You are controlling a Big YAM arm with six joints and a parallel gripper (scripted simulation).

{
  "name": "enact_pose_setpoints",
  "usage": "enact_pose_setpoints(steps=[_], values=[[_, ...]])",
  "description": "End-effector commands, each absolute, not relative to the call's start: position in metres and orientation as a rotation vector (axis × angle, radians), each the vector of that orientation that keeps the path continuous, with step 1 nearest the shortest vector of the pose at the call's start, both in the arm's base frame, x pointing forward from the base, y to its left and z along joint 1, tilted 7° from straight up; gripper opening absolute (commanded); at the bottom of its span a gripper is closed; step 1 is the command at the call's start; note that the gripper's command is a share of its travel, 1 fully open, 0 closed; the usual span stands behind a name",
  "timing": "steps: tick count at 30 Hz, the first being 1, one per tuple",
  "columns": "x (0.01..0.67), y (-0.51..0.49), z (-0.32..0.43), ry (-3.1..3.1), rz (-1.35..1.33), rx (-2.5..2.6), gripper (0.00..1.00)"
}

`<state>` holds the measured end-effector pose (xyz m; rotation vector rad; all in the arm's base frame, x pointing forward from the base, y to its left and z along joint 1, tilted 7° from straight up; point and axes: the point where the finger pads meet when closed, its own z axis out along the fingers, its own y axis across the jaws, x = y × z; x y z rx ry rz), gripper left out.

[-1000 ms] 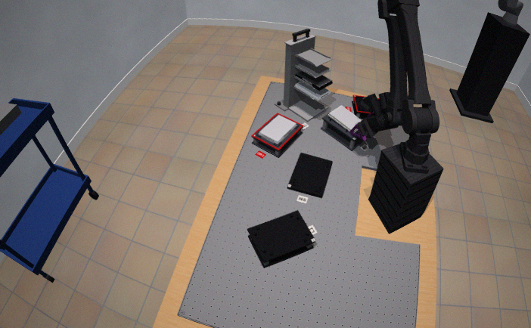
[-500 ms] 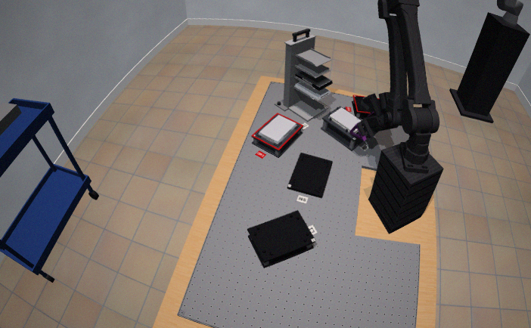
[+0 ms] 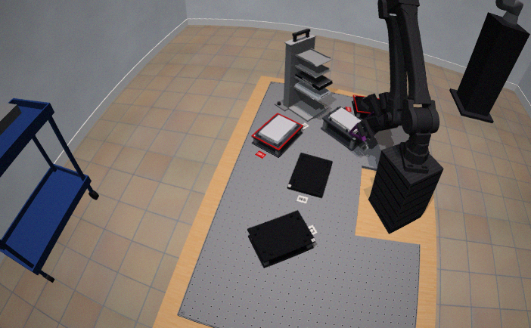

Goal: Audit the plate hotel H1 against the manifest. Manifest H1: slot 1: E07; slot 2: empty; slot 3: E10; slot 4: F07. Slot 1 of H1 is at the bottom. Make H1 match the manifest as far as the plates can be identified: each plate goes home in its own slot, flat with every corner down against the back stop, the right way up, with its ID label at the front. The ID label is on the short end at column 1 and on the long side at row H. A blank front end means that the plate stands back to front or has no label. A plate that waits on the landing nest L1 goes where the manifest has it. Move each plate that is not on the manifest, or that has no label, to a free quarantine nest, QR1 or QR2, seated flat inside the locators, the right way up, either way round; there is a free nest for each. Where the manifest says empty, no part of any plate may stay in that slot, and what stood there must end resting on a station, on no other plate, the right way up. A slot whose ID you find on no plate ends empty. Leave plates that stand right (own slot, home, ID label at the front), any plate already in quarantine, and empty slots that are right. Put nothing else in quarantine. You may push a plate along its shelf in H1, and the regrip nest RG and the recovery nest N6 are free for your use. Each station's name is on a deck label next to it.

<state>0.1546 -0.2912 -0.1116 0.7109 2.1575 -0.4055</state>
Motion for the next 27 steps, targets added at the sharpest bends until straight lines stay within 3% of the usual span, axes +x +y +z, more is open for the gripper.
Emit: enact_pose_setpoints(steps=[1,27], values=[[0.155,-0.291,-0.110,2.153,-0.409,0.707,1.00],[0.148,-0.283,-0.071,2.158,-0.413,0.704,1.00]])
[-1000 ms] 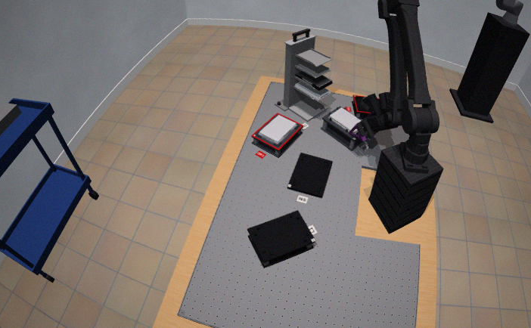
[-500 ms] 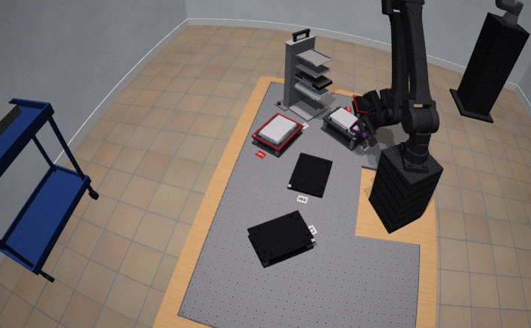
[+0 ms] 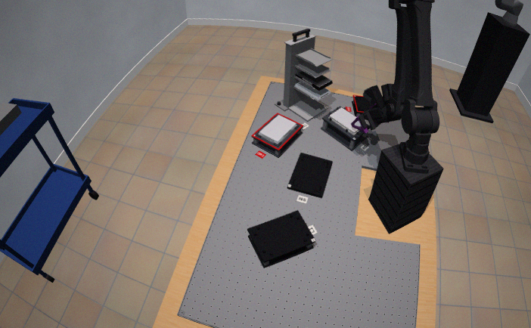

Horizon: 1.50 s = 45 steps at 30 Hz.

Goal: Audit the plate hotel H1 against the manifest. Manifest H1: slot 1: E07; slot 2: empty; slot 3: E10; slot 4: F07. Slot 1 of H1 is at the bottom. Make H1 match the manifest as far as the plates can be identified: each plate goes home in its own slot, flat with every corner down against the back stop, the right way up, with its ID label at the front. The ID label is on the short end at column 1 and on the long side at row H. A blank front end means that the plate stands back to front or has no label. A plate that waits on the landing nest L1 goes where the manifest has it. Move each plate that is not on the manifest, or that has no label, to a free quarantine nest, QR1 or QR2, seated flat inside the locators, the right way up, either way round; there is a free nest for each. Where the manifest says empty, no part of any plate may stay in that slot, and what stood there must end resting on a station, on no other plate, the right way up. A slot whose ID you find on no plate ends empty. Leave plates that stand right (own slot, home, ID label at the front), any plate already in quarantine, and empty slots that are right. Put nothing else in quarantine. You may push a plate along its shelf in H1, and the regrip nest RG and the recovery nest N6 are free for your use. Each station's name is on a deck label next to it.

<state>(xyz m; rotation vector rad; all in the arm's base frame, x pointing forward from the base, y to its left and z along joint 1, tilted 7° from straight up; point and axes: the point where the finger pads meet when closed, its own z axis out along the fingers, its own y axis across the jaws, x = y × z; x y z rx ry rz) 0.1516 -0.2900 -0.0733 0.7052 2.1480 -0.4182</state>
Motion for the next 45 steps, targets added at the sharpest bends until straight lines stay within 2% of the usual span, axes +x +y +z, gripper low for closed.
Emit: enact_pose_setpoints(steps=[1,35,45], values=[[0.148,-0.283,-0.071,2.158,-0.413,0.704,1.00],[0.143,-0.281,-0.016,2.152,-0.424,0.699,1.00],[0.144,-0.294,0.021,2.135,-0.455,0.682,1.00]])
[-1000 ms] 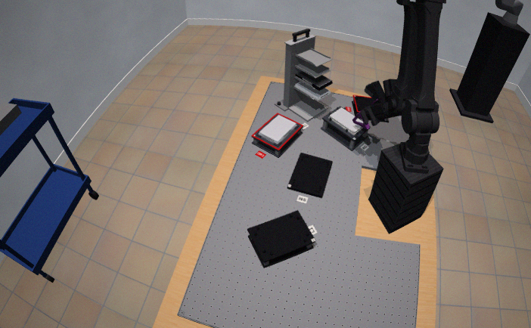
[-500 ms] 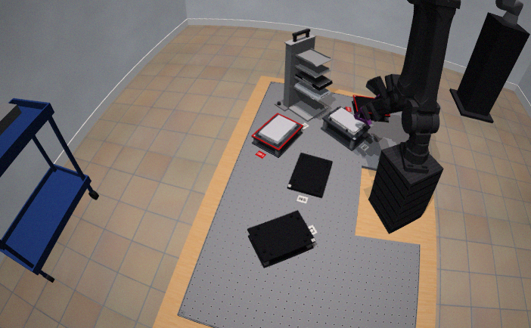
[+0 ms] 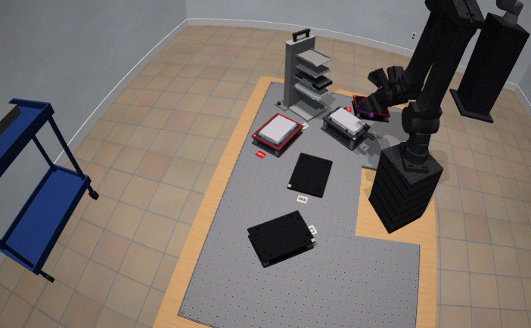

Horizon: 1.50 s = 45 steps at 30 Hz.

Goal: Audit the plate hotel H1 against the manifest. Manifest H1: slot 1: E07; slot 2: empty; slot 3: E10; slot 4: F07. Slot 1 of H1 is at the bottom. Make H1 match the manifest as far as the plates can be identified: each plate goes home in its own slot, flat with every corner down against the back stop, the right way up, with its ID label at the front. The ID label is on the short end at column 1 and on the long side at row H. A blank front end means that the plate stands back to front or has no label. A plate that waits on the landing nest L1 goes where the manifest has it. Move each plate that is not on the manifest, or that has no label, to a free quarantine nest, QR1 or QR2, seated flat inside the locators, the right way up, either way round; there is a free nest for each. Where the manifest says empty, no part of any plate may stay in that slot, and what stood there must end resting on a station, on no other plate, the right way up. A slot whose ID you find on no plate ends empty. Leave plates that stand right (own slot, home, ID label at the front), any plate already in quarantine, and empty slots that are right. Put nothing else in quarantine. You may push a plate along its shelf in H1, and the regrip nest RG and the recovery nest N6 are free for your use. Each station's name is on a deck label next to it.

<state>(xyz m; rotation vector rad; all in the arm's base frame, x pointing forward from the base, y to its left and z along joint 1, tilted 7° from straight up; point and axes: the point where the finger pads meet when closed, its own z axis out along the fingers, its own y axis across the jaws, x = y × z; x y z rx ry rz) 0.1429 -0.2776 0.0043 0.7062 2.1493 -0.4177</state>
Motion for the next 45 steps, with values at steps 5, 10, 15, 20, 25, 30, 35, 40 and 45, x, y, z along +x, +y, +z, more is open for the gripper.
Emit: enact_pose_setpoints(steps=[5,10,15,20,25,30,35,40,45], values=[[0.143,-0.294,0.037,2.131,-0.461,0.681,1.00],[0.144,-0.294,0.047,2.131,-0.461,0.676,1.00],[0.142,-0.293,0.064,2.128,-0.467,0.675,1.00],[0.141,-0.293,0.080,2.126,-0.472,0.675,1.00],[0.149,-0.285,0.079,2.161,-0.442,0.645,1.00],[0.164,-0.278,0.088,2.226,-0.462,0.516,1.00],[0.180,-0.268,0.085,2.306,-0.445,0.402,1.00],[0.192,-0.260,0.083,2.369,-0.430,0.308,1.00],[0.204,-0.252,0.083,2.423,-0.421,0.207,1.00]])
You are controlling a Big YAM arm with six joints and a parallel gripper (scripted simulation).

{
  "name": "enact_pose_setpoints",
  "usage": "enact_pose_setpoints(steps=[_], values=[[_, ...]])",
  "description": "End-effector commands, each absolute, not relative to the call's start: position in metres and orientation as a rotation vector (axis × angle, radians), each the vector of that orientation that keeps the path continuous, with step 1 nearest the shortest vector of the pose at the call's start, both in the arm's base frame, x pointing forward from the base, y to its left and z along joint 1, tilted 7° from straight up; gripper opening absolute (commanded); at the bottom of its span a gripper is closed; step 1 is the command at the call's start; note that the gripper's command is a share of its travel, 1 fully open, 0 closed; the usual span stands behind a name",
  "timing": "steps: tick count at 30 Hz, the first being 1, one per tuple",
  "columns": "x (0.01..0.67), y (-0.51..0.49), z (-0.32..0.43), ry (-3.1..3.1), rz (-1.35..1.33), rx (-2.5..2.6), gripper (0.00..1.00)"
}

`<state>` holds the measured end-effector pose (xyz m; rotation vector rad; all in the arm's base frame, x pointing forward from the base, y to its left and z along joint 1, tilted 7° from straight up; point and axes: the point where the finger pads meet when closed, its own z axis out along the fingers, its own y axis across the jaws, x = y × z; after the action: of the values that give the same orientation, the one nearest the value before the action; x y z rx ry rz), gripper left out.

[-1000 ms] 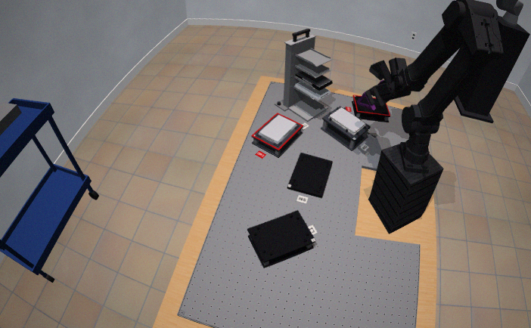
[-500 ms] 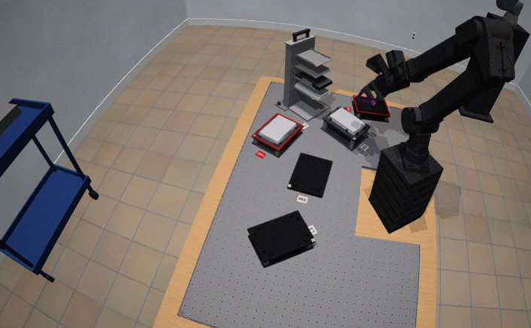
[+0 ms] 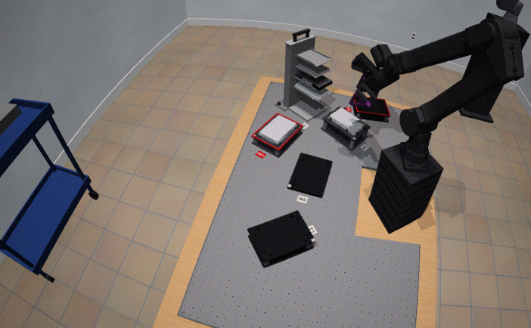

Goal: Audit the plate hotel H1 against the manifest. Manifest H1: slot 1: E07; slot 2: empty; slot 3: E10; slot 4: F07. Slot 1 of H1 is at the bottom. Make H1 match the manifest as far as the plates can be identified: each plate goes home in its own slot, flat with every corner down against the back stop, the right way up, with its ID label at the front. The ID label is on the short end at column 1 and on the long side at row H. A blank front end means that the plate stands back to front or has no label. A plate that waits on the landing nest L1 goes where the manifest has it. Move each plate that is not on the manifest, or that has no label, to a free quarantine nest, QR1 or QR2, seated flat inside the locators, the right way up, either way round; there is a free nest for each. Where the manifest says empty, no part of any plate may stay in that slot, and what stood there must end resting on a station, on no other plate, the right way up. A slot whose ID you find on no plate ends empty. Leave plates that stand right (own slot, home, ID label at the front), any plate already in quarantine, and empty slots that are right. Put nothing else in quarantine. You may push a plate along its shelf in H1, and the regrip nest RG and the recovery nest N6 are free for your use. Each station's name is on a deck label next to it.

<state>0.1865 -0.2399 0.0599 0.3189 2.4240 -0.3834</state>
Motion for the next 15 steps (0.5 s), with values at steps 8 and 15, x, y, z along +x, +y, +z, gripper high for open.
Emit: enact_pose_setpoints(steps=[8,15], values=[[0.229,-0.236,0.083,2.520,-0.405,-0.002,1.00],[0.244,-0.225,0.083,2.574,-0.393,-0.138,1.00]])
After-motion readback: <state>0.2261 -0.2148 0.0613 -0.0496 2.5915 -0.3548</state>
